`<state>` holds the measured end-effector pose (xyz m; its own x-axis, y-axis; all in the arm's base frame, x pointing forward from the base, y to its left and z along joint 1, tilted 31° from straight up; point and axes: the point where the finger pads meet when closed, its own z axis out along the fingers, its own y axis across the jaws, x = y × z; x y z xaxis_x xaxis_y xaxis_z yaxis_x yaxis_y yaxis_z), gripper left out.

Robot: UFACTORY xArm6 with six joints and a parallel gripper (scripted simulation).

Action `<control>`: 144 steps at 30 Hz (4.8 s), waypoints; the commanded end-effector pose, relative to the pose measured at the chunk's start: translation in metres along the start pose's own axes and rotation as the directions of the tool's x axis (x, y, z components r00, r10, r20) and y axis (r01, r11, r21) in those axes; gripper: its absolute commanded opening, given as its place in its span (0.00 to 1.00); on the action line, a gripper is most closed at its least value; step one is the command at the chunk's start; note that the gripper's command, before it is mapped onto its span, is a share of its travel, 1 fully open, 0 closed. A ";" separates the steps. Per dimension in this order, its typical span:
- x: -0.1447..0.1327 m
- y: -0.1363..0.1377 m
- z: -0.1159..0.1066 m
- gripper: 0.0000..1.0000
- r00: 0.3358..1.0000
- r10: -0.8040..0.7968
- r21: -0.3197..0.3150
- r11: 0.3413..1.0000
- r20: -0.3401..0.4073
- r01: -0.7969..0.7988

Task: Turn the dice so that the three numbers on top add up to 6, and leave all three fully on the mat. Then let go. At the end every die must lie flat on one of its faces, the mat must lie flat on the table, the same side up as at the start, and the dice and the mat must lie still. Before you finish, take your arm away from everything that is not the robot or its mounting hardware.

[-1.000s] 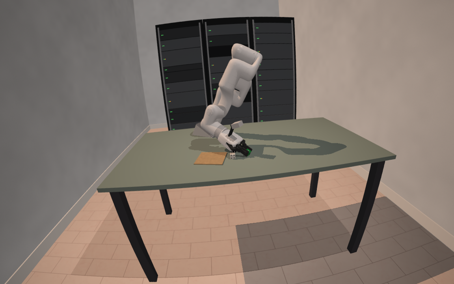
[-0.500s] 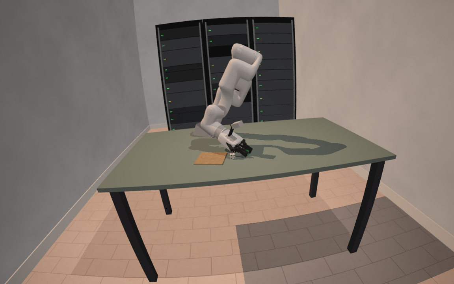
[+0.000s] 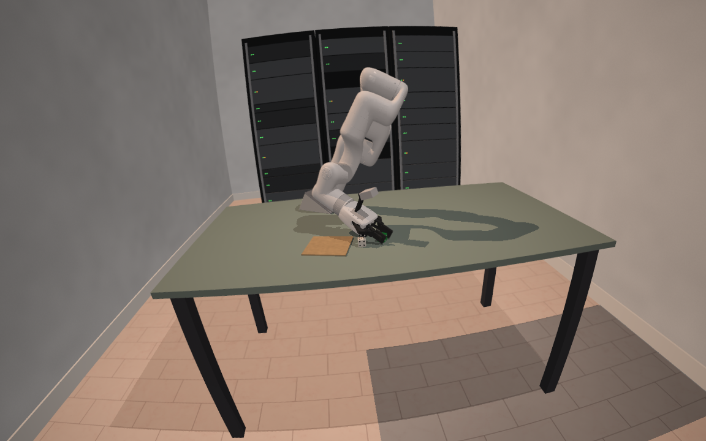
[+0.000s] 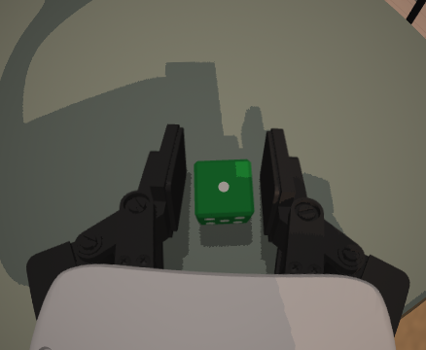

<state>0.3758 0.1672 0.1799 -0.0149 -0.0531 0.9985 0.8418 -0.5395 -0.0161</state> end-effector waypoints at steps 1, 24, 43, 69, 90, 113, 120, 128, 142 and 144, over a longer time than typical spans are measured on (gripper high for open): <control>0.001 0.000 0.000 0.42 1.000 -0.002 0.000 1.000 -0.001 0.002; 0.001 0.000 0.000 0.42 1.000 -0.002 0.000 1.000 -0.001 0.002; 0.001 0.000 -0.045 0.42 1.000 -0.002 0.000 1.000 -0.001 0.002; 0.042 0.000 -0.072 0.42 1.000 -0.002 0.000 1.000 -0.001 0.002; 0.062 0.000 -0.071 0.42 0.979 0.000 0.006 1.000 0.204 -0.002; 0.090 0.000 -0.055 0.42 0.738 0.000 0.003 1.000 0.675 -0.003; 0.097 0.000 -0.050 0.42 0.635 -0.001 0.003 1.000 0.772 -0.002; 0.107 0.000 -0.044 0.42 0.493 -0.001 0.002 1.000 0.870 -0.001; 0.108 0.000 -0.044 1.00 0.470 0.000 0.000 1.000 0.882 0.002; 0.108 0.000 -0.044 1.00 0.470 0.000 0.000 1.000 0.882 0.002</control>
<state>0.3501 0.1246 0.2838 0.4701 0.7168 0.5150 0.8418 -0.5396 -0.0173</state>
